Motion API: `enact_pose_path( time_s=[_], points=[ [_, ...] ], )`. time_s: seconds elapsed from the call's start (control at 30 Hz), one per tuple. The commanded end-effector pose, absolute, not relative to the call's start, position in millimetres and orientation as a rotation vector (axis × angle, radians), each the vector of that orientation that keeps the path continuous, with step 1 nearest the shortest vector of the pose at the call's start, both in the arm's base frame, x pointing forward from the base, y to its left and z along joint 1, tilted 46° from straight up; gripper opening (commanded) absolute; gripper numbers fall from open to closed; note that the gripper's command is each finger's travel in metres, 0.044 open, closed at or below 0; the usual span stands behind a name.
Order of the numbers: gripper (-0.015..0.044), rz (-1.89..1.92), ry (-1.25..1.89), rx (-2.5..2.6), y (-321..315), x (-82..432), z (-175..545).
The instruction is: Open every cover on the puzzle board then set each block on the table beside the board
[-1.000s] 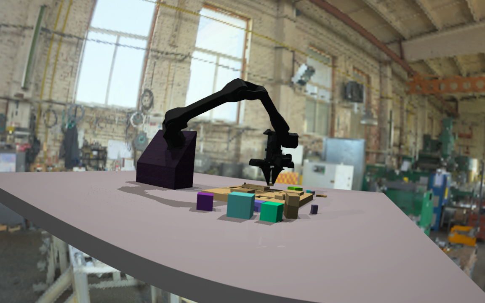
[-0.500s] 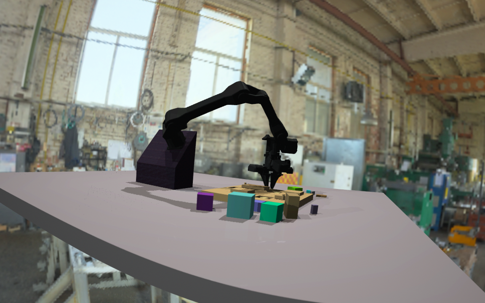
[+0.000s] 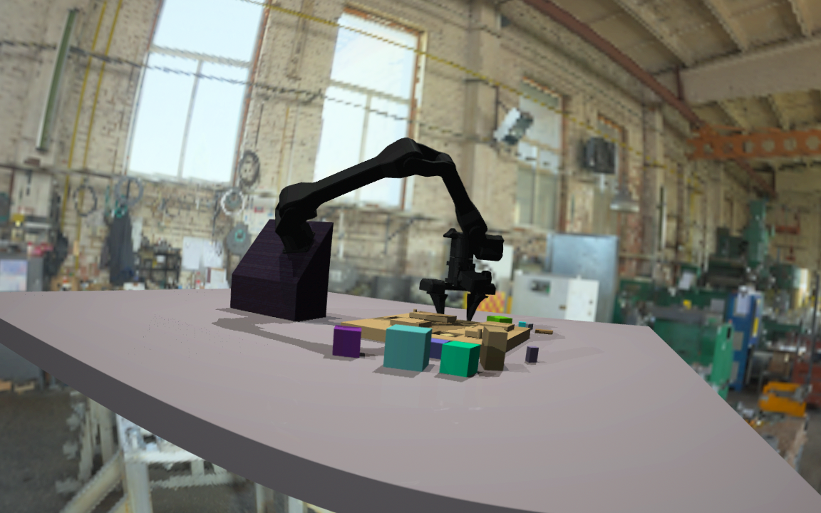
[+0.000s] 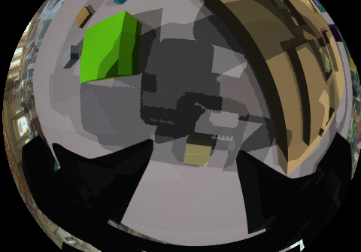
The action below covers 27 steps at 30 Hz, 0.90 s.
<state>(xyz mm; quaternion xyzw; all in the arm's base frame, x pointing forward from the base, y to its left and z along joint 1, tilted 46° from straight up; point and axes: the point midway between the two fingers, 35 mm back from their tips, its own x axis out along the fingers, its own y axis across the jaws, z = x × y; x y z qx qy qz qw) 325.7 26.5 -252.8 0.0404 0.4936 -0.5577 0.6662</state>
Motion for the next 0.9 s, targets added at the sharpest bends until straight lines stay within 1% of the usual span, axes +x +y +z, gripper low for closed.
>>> enact_pose_path(
  time_s=[0.0, 0.7, 0.87],
  points=[
    [0.044, -1.258, 1.113, 0.093, 30, 327, -249],
    [0.044, -1.253, 1.117, 0.085, 79, 333, -203],
    [0.044, -1.253, 1.117, 0.084, 82, 333, -199]
  ],
)
